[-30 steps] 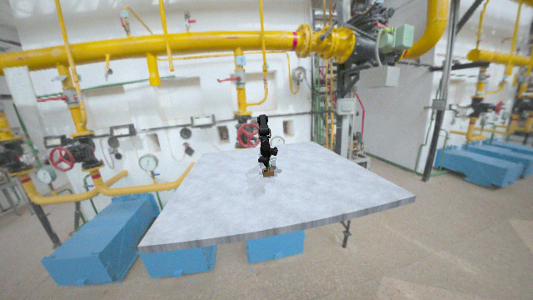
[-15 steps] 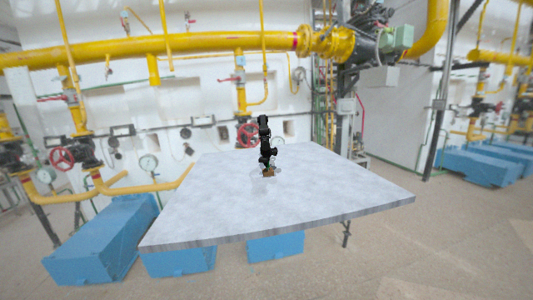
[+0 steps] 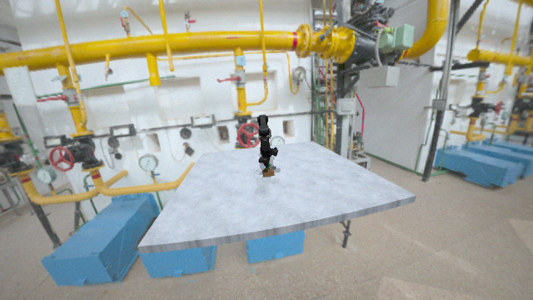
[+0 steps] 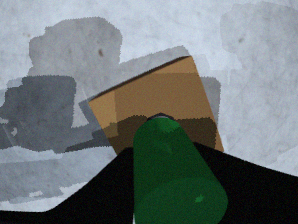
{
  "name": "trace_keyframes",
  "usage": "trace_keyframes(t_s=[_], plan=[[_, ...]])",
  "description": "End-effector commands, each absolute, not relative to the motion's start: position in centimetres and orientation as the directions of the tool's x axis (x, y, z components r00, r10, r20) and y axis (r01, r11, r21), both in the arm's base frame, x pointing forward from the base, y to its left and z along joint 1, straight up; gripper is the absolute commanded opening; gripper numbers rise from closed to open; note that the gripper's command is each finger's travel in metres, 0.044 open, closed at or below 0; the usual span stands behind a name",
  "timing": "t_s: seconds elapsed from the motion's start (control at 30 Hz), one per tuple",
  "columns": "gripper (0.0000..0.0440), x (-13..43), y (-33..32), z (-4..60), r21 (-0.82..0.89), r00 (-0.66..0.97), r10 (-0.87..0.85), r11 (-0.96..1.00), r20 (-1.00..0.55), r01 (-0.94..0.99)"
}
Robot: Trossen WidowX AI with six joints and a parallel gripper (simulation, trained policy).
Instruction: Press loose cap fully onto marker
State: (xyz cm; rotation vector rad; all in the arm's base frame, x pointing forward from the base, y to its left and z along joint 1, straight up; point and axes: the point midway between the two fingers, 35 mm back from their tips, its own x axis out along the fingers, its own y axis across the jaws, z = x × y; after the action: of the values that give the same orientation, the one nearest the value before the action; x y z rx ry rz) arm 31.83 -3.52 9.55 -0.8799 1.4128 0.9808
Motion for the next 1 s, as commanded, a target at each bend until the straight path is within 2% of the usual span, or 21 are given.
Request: trace_keyframes(t_s=[0.0,0.47,0.5,0.8,0.97], plan=[[0.0070,31.14,-3.24,7.74,0.127,-0.125,0.031,0.355,-0.992,-0.926],[0.0090,31.14,-3.26,7.61,0.125,-0.123,0.030,0.348,-0.992,-0.929],[0.0116,31.08,-3.24,7.52,0.127,-0.125,0.029,0.346,-0.992,-0.930],[0.0165,30.60,-3.10,7.34,0.142,-0.138,0.036,0.336,-0.990,-0.931],[0.0212,30.16,-2.87,7.36,0.154,-0.148,0.044,0.331,-0.988,-0.931]])
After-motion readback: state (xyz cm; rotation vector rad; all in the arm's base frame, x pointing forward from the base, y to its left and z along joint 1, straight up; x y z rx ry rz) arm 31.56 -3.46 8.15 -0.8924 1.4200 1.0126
